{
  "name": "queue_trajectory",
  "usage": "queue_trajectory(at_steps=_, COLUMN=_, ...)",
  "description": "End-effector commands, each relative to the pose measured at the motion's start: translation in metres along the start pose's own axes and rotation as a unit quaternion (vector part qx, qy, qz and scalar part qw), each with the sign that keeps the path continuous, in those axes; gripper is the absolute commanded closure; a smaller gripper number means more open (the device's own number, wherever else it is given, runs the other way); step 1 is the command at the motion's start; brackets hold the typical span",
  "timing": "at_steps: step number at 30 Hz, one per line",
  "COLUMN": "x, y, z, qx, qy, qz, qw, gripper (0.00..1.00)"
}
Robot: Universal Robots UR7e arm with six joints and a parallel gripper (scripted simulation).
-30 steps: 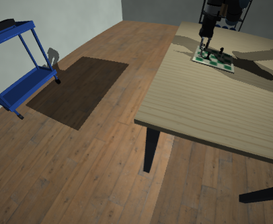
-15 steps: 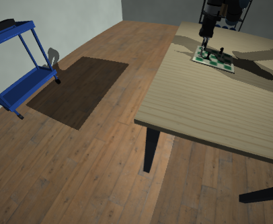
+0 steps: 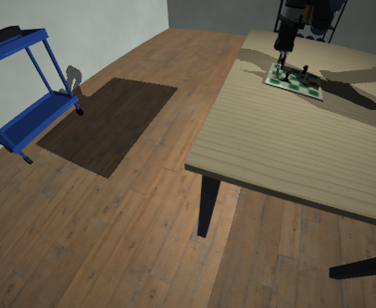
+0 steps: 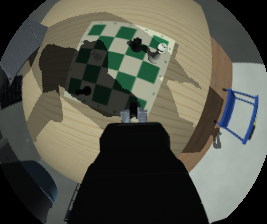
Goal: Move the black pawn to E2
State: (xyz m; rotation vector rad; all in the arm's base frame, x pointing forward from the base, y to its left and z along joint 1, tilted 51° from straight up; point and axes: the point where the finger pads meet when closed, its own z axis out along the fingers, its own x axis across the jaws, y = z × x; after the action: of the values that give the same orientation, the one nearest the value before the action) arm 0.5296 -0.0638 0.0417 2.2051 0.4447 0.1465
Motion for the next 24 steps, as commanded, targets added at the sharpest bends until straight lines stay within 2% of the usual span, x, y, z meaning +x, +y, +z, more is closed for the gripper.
queue_trajectory(at_steps=1, x=0.000, y=-0.001, z=0.000, qx=0.001, qy=0.000, qz=-0.001, qw=1.000, gripper=1.00)
queue_trajectory(at_steps=10, x=0.000, y=-0.001, z=-0.008, qx=0.000, qy=0.001, qz=-0.001, qw=1.000, gripper=1.00)
queue_trajectory(at_steps=16, x=0.000, y=-0.001, z=-0.032, qx=0.000, qy=0.001, qz=-0.001, qw=1.000, gripper=1.00)
queue_trajectory(at_steps=18, x=0.000, y=-0.001, z=-0.032, qx=0.000, qy=0.001, qz=-0.001, qw=1.000, gripper=1.00)
queue_trajectory(at_steps=24, x=0.002, y=0.001, z=-0.065, qx=-0.001, qy=0.002, qz=0.001, qw=1.000, gripper=1.00)
